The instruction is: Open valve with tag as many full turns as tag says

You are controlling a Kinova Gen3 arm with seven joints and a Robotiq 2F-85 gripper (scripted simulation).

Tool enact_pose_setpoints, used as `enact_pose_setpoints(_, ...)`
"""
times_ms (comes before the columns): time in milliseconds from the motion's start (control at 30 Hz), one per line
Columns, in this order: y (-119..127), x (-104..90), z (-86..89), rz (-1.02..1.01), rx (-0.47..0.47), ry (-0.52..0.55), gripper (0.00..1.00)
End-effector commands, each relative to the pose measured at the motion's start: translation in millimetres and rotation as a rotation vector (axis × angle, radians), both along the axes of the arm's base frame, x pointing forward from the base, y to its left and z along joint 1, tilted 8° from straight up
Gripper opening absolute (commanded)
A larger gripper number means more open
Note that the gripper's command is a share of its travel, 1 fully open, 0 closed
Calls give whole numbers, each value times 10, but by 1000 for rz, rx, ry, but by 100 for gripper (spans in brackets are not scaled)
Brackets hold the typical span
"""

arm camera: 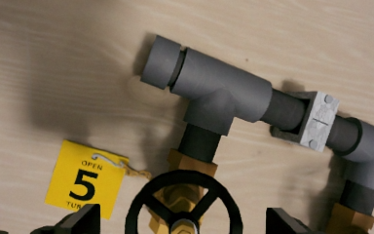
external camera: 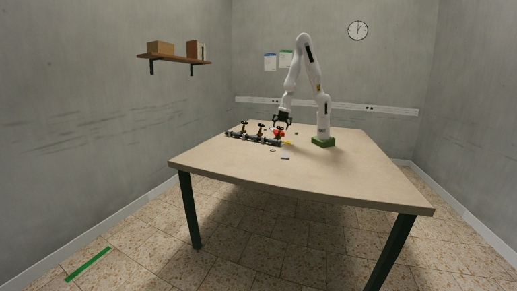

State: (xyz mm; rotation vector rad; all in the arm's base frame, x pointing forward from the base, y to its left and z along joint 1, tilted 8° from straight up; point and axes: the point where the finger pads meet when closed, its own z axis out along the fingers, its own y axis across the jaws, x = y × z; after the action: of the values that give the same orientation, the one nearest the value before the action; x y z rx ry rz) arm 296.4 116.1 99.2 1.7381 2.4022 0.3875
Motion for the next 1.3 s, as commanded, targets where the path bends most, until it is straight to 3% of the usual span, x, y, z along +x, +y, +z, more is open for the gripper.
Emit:
enact_pose_setpoints(0,2,5,4,-29,5,2,100)
enact_pose_setpoints(367,2,5,4,-54,12,5,100)
enact_pose_setpoints(400,2,5,4,-54,12,5,64)
enact_pose_setpoints(1267,2,5,4,-54,12,5,64)
